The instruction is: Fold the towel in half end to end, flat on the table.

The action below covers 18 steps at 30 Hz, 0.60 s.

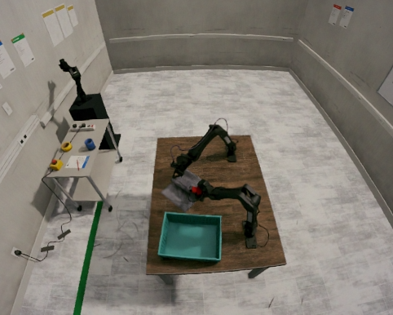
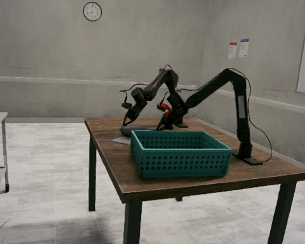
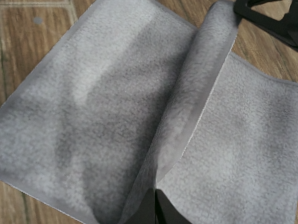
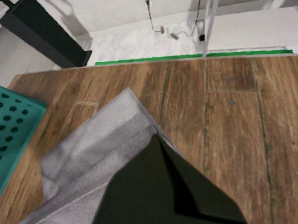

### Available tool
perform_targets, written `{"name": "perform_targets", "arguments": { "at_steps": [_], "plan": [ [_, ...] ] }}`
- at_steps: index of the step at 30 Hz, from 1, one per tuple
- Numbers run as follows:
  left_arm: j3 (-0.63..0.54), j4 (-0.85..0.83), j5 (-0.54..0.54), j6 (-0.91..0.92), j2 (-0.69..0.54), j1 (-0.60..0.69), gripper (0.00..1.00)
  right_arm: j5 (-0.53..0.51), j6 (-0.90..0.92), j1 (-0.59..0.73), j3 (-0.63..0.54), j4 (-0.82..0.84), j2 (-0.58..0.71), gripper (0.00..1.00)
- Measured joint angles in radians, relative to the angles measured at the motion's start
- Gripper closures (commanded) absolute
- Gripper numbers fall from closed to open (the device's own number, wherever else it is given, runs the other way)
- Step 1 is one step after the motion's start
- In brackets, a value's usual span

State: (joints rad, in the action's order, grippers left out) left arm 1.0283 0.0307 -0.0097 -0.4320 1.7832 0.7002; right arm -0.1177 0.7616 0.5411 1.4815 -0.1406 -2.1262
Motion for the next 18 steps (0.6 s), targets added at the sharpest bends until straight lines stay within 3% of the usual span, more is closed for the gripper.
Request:
{"name": "perform_targets", "arguments": {
  "at_steps": [18],
  "plan": [
    [0.061, 0.018, 0.044, 0.064, 0.066, -0.095, 1.00, -0.022, 0.017, 0.012, 0.208, -0.035, -0.156, 1.00]
  ]
}}
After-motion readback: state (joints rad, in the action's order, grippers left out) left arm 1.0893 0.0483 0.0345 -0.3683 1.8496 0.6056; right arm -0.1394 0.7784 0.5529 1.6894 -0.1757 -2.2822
